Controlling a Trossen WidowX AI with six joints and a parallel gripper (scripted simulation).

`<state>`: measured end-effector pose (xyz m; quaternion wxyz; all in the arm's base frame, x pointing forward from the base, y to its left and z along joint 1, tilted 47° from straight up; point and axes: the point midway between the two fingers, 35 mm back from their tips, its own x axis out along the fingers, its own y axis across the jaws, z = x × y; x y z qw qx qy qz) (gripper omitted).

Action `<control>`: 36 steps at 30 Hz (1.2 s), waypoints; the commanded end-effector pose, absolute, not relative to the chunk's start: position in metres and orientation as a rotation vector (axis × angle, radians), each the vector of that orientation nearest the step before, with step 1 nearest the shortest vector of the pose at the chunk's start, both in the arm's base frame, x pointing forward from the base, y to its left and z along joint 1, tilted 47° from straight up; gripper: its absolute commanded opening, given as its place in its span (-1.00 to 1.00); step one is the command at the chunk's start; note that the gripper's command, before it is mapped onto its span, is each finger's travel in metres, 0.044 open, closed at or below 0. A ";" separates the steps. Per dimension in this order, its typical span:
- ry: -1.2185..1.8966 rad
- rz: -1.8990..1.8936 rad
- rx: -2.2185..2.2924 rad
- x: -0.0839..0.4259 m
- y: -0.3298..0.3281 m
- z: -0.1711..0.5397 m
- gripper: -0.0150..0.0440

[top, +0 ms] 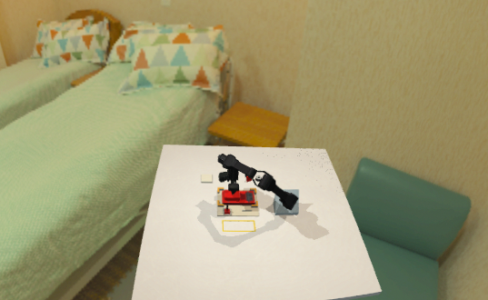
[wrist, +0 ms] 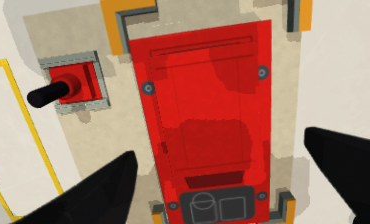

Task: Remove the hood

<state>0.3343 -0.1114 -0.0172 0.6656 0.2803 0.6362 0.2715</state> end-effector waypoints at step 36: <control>1.434 0.612 0.639 0.335 -0.087 -0.040 1.00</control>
